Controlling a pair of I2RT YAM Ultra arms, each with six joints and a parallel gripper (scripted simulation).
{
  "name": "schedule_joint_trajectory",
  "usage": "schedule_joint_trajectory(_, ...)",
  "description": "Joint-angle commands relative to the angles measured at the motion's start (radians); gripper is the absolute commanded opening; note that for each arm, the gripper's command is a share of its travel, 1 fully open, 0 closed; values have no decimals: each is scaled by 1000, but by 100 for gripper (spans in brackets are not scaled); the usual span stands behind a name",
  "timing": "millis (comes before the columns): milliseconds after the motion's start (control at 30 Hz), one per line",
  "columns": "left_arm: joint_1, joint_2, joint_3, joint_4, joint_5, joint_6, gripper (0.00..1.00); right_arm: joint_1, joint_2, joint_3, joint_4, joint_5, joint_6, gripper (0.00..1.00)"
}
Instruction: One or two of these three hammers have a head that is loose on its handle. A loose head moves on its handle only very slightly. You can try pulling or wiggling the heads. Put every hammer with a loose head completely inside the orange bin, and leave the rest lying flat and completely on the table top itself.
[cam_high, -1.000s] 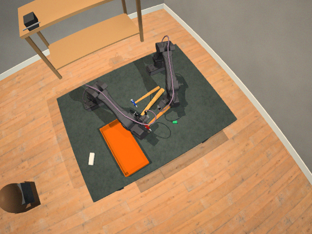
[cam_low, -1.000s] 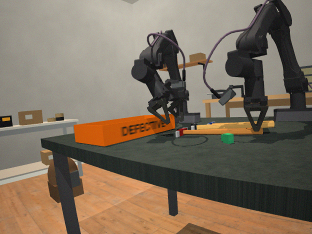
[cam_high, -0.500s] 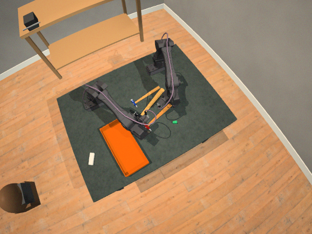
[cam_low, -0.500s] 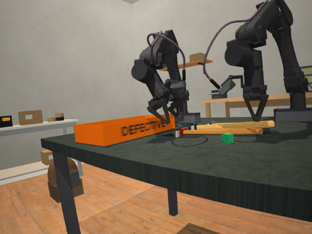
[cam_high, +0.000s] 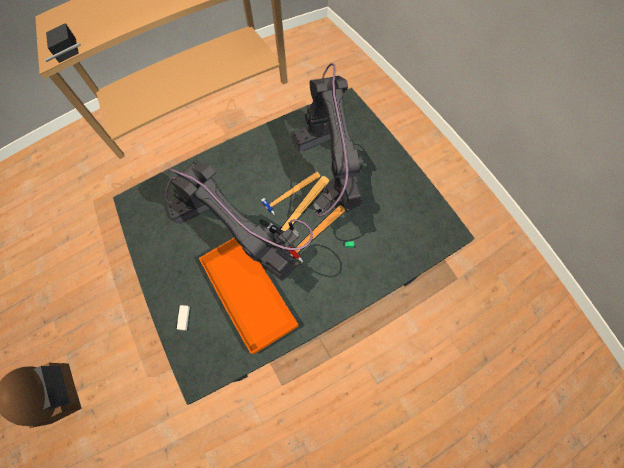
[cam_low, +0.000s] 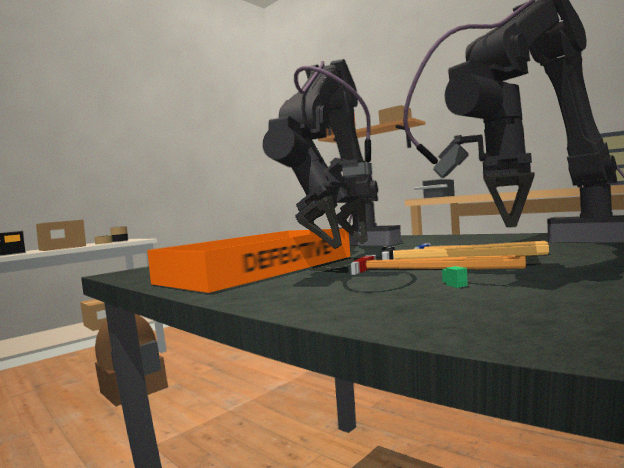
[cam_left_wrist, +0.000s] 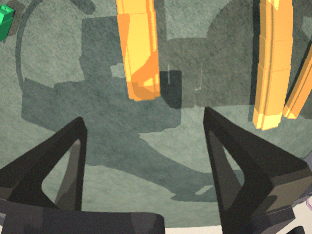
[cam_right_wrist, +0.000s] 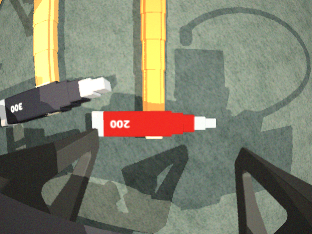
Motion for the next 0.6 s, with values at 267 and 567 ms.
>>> schedule_joint_trajectory(267,-50,-109,-134,76,0,-40,46,36,-66,-42,-201,-63,189,37)
schedule_joint_trajectory(567,-128,-262,-358,146,-4,-76,46,139,-150,-134,-365,-75,583,37)
